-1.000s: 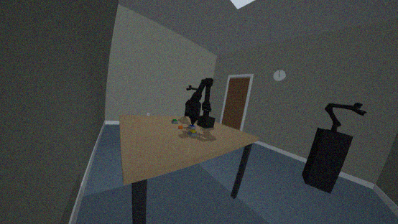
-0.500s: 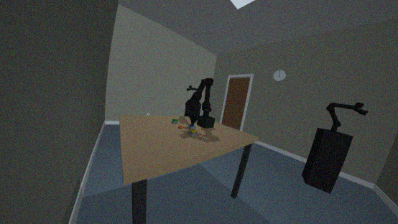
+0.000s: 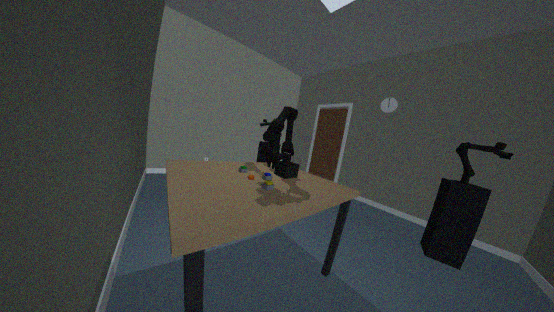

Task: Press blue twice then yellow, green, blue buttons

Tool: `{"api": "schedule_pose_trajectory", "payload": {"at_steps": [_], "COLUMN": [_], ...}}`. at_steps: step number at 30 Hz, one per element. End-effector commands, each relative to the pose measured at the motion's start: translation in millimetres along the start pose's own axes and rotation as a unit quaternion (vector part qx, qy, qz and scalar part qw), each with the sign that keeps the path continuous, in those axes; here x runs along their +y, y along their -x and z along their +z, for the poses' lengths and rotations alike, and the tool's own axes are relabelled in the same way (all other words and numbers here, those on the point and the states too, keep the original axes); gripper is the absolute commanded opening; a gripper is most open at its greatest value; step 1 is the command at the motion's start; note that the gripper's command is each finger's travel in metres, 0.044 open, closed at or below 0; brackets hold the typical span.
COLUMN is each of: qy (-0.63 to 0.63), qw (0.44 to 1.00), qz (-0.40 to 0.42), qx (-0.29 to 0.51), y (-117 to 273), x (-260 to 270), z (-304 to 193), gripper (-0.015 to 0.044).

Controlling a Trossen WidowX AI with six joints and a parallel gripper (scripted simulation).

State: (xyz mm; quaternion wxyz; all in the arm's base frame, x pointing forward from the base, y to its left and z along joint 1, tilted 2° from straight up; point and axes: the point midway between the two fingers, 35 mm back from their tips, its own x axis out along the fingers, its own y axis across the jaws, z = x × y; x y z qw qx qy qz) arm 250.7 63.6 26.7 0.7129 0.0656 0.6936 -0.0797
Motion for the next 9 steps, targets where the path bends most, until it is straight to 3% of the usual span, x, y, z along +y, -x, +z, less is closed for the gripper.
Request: {"api": "schedule_pose_trajectory", "payload": {"at_steps": [1, 5, 9], "qy": [0.001, 0.001, 0.001], "qw": [1.0, 1.0, 1.0], "qz": [0.003, 0.004, 0.004], "qx": [-0.003, -0.003, -0.003], "y": [20, 37, 38], "x": [44, 88, 90], "z": [10, 10, 10], "gripper": [0.0283, 0.0387, 0.04]}}
